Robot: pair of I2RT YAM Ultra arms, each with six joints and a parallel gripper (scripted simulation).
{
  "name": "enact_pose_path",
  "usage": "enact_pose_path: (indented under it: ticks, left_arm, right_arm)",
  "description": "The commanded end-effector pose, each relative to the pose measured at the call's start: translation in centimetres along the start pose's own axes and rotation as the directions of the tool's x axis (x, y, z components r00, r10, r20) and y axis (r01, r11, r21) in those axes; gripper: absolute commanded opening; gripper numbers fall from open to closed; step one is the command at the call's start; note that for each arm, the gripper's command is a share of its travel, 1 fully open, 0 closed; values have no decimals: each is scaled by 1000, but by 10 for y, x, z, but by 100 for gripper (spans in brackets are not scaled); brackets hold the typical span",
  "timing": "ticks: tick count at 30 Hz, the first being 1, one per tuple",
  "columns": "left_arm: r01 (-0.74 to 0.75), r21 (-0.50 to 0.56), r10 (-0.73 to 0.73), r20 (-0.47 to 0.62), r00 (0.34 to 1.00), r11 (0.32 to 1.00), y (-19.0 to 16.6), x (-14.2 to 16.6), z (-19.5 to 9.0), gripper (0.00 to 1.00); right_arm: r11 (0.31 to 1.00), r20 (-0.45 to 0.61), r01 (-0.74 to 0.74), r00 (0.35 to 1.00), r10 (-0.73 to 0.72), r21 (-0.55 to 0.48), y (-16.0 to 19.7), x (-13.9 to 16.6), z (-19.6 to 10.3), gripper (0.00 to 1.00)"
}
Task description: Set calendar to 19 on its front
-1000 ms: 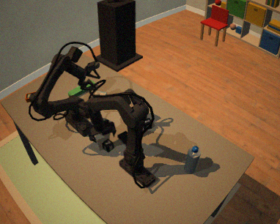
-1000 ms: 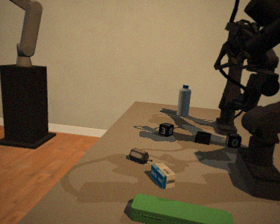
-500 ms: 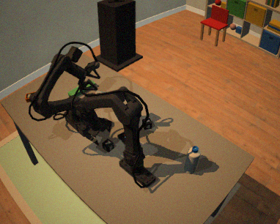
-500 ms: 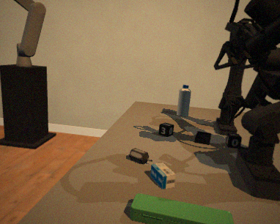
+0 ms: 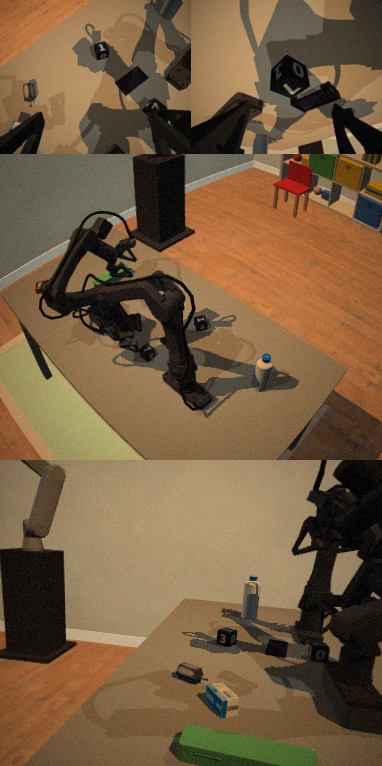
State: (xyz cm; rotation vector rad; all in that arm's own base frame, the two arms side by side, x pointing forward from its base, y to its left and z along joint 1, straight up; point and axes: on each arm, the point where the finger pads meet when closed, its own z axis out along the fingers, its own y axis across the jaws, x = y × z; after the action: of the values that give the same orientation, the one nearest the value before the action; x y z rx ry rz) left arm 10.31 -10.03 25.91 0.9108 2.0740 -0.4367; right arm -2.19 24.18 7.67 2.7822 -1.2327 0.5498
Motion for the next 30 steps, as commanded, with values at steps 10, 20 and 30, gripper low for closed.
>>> enact_pose_path:
  ticks: [10,20,30]
  left_arm:
    - [-1,24,1,15,1000,1000,-8,-1,-1,100]
    - [-1,24,1,15,1000,1000,-8,-1,-1,100]
    - [-1,24,1,15,1000,1000,-8,-1,-1,100]
  right_arm:
    - [992,11,124,992,-124,14,-5,-8,-11,100]
    - [992,6,123,992,-123,10,-4,-5,-9,100]
    - [971,135,-237,963,233,16,-13,-15,-8,100]
